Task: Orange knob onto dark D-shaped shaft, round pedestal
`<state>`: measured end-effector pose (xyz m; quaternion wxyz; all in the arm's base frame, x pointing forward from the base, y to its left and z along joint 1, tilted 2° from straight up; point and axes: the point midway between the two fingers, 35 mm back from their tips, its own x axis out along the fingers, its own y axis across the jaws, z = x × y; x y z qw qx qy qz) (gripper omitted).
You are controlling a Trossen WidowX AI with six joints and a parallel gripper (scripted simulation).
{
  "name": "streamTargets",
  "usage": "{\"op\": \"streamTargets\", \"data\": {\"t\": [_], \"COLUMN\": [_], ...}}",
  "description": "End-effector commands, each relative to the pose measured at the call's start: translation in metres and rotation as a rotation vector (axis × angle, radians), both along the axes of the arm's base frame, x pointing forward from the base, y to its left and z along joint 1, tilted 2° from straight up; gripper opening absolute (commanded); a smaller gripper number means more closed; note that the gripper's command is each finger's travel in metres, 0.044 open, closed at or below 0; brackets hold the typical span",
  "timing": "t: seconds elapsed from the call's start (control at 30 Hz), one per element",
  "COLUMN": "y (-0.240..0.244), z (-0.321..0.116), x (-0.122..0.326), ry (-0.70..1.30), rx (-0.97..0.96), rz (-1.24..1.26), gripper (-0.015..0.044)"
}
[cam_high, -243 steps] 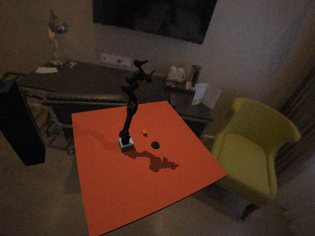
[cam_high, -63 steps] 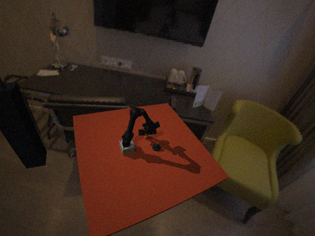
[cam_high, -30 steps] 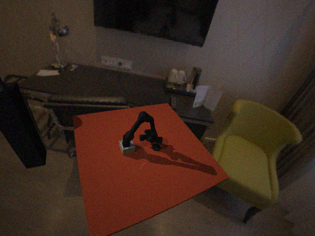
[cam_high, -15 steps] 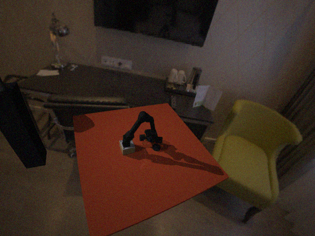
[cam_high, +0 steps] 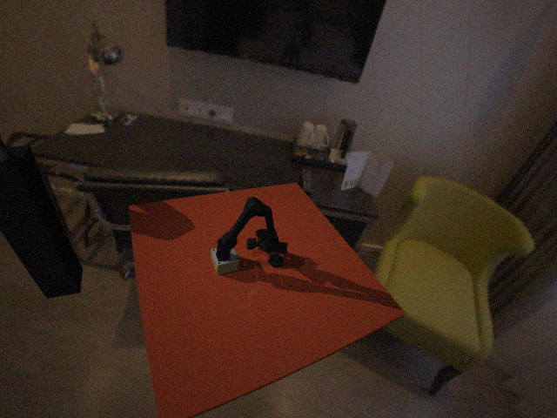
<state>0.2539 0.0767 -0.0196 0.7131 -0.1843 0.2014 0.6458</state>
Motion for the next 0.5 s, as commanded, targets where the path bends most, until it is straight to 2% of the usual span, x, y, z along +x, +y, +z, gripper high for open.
{"op": "streamTargets", "data": {"t": [0.0,0.17,0.33,0.47], "y": [0.000,0.000,0.000,-0.002], "z": [0.001,0.001,0.003,0.047], "x": [0.000,0.000,0.001,0.004], "ry": [-0.002,-0.002,-0.002,-0.002], "rx": [0.004,0.004,0.004,0.001], "rz": [0.000,0.000,0.000,0.000], "gripper": [0.0312,0.0440,0.0440,0.0440]}}
